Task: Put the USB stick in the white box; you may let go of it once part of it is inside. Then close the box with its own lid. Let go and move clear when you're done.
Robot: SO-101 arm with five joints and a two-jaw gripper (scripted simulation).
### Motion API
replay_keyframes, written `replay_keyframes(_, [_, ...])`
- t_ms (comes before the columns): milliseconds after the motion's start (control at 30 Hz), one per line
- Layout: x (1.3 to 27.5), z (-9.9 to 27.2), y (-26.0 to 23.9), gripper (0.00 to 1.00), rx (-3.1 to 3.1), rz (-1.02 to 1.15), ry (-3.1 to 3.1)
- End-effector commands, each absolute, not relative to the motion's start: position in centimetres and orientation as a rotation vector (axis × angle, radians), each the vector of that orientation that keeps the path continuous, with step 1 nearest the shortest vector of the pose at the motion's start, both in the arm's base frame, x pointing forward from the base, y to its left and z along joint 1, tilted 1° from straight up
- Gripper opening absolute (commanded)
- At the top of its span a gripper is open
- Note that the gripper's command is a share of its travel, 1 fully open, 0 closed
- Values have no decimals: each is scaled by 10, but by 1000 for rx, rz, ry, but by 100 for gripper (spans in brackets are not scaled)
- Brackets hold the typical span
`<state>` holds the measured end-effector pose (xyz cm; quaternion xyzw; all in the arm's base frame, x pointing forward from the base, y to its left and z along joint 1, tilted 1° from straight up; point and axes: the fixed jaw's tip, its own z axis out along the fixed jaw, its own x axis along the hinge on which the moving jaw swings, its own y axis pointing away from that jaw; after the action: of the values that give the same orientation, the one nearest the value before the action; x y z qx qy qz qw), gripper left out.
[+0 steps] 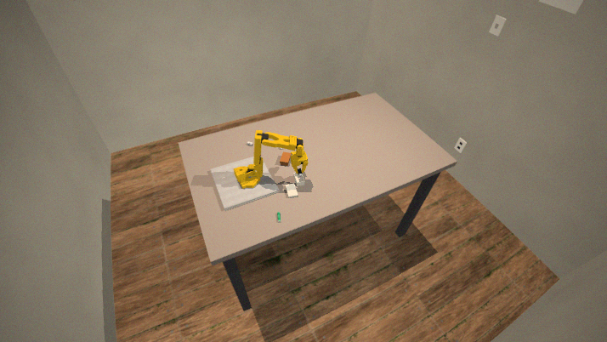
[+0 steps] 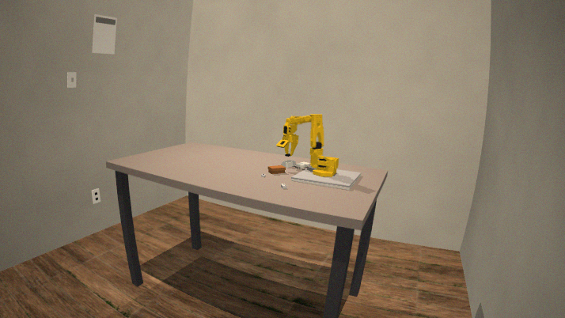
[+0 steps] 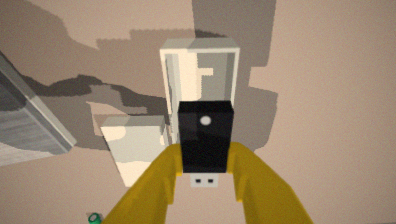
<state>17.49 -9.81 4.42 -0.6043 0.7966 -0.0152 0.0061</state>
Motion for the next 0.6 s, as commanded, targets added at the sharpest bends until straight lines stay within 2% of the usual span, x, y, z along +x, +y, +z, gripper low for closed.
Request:
replay_keyframes(0, [174, 36, -96, 8, -1901, -19, 2494])
replay_keyframes(567, [173, 27, -96, 8, -1901, -19, 2494])
